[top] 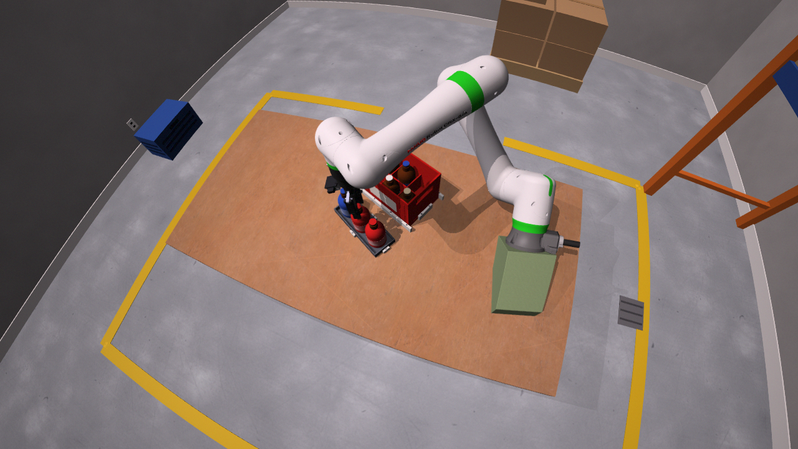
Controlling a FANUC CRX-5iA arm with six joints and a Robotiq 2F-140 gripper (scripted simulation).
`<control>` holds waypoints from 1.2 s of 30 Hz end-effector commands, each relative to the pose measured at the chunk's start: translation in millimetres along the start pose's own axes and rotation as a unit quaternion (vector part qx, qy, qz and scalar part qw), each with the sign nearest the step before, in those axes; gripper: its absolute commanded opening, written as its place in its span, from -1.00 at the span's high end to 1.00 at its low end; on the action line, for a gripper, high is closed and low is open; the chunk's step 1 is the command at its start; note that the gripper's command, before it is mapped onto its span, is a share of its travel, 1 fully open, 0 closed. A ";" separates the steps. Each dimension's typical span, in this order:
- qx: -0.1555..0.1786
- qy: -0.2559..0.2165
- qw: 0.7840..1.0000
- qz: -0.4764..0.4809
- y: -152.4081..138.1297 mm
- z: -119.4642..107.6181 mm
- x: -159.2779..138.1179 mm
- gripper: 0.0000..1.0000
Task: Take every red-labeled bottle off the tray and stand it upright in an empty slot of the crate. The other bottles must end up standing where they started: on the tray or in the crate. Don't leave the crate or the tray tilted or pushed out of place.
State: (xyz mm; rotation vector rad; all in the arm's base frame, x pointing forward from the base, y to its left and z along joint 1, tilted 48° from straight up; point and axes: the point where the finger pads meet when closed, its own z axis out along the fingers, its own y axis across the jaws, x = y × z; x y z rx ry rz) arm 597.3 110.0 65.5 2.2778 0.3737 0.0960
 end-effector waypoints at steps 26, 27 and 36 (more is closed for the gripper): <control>0.000 0.001 1.000 0.000 0.0 -1.2 0.6 0.80; 0.000 0.001 1.000 0.000 0.0 -1.2 0.6 0.80; 0.000 0.001 1.000 0.000 0.0 -1.2 0.6 0.80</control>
